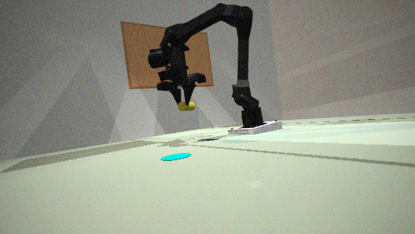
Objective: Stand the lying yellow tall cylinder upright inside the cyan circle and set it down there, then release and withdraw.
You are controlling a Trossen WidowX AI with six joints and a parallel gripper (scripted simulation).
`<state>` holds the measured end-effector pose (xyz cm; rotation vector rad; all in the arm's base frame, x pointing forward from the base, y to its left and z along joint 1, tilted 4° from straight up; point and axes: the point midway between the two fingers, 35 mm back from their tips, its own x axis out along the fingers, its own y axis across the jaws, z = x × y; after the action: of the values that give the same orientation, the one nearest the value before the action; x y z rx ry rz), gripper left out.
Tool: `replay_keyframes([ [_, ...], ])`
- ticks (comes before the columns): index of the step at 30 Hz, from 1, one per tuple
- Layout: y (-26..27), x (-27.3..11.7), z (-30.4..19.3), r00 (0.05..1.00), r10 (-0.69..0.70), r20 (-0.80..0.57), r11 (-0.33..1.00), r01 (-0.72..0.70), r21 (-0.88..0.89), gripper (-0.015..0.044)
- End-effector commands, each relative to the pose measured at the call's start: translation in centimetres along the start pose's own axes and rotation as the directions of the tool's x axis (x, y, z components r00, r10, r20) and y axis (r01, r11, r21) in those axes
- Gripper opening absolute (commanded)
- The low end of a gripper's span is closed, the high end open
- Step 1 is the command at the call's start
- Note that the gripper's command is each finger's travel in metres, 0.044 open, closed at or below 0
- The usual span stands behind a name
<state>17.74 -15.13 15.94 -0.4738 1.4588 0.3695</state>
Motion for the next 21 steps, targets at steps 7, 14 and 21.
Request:
replay_keyframes([
  [7, -0.1, -0.5, 2.2, 1.0, 0.003, 0.006, 0.999, -0.003, -0.048, 0.0105],
  [14, -0.1, -0.7, 3.9, 1.0, 0.005, 0.006, 0.996, -0.005, -0.086, 0.0105],
  [21, 0.0, -0.9, 5.6, 1.0, 0.007, 0.007, 0.992, -0.006, -0.123, 0.0105],
])
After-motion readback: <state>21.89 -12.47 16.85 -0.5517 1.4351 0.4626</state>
